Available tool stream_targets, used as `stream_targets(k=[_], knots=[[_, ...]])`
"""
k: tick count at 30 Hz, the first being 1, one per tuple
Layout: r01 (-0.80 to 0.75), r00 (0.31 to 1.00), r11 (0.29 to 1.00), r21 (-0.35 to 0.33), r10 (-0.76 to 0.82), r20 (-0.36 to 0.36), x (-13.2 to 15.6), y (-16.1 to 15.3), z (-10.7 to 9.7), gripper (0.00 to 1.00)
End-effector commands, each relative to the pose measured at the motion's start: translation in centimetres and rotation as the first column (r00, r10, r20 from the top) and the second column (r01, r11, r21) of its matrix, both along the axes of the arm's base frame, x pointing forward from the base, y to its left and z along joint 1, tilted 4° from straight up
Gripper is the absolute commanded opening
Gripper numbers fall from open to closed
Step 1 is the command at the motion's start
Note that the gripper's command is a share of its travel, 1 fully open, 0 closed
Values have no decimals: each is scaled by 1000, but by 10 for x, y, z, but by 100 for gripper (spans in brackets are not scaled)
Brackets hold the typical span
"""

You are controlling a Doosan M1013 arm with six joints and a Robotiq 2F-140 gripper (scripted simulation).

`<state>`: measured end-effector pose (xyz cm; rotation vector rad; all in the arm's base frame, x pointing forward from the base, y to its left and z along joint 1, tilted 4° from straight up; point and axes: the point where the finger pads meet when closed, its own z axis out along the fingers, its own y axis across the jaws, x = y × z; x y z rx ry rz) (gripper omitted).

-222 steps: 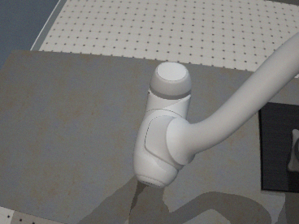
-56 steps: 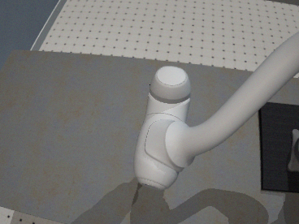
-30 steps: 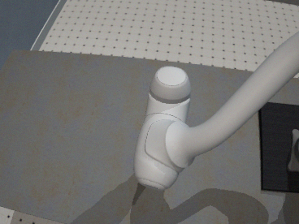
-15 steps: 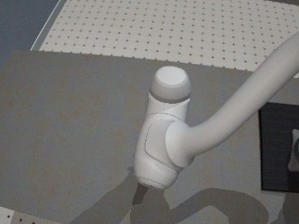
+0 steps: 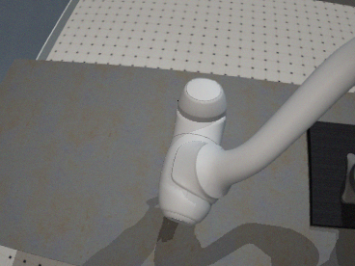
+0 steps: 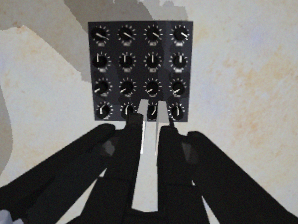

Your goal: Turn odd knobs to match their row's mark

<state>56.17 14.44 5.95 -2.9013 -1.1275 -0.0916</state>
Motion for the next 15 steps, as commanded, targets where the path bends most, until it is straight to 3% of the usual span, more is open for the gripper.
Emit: stream_targets(k=[1, 15], knots=[[-40, 999, 999, 0, 40, 2, 0, 0, 0, 5], [-115, 993, 993, -4, 115, 5, 0, 0, 0, 5]])
